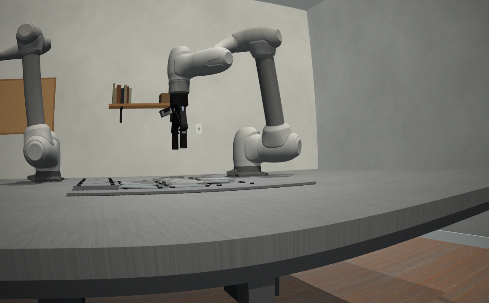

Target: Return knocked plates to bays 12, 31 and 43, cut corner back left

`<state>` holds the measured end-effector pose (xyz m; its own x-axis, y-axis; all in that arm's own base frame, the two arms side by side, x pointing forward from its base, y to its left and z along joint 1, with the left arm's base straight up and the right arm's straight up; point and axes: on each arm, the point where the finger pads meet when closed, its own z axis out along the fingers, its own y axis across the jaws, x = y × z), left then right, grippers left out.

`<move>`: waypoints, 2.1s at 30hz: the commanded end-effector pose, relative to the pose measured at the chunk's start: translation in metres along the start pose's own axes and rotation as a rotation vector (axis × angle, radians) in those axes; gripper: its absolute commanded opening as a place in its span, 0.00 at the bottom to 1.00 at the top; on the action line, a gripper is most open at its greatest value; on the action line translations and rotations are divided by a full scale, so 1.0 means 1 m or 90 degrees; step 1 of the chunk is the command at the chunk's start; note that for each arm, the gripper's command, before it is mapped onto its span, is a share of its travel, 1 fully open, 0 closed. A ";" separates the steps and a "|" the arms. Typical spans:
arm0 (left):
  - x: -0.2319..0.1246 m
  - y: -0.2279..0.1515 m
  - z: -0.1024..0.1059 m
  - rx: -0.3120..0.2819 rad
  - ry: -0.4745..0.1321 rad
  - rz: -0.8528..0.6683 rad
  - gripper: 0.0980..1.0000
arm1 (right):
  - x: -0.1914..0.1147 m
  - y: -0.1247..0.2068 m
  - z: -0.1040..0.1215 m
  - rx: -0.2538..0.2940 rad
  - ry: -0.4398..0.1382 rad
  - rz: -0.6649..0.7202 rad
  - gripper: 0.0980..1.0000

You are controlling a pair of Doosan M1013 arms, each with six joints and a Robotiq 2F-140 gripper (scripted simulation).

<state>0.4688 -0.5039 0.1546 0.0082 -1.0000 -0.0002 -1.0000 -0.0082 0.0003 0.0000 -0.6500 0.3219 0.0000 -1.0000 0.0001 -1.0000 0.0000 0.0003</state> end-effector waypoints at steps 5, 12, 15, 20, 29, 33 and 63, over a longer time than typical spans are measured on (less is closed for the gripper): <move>-0.025 0.000 -0.001 0.001 0.001 0.000 1.00 | 0.000 0.000 -0.001 0.000 0.001 0.000 1.00; -0.053 0.000 -0.001 0.001 0.001 0.000 1.00 | 0.000 0.000 -0.001 0.000 0.001 0.000 1.00; -0.057 0.000 -0.001 0.001 0.001 0.000 1.00 | 0.000 0.000 -0.001 0.000 0.001 0.000 1.00; -0.077 0.000 -0.001 0.001 0.001 0.000 1.00 | 0.000 0.000 -0.001 0.000 0.001 0.000 1.00; -0.089 0.000 -0.001 0.001 0.000 0.000 1.00 | 0.000 0.000 -0.001 0.000 0.001 0.000 1.00; -0.089 0.000 -0.001 0.001 0.000 0.000 1.00 | 0.000 0.000 -0.001 0.000 0.001 0.000 1.00; -0.089 0.000 -0.001 0.001 0.000 0.000 1.00 | 0.000 0.000 -0.001 0.000 0.001 0.000 1.00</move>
<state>0.4682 -0.4143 0.1548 0.0084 -1.0000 0.0001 -1.0000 -0.0084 0.0001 0.0000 -0.6500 0.3219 0.0000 -1.0000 0.0001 -1.0000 0.0000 0.0003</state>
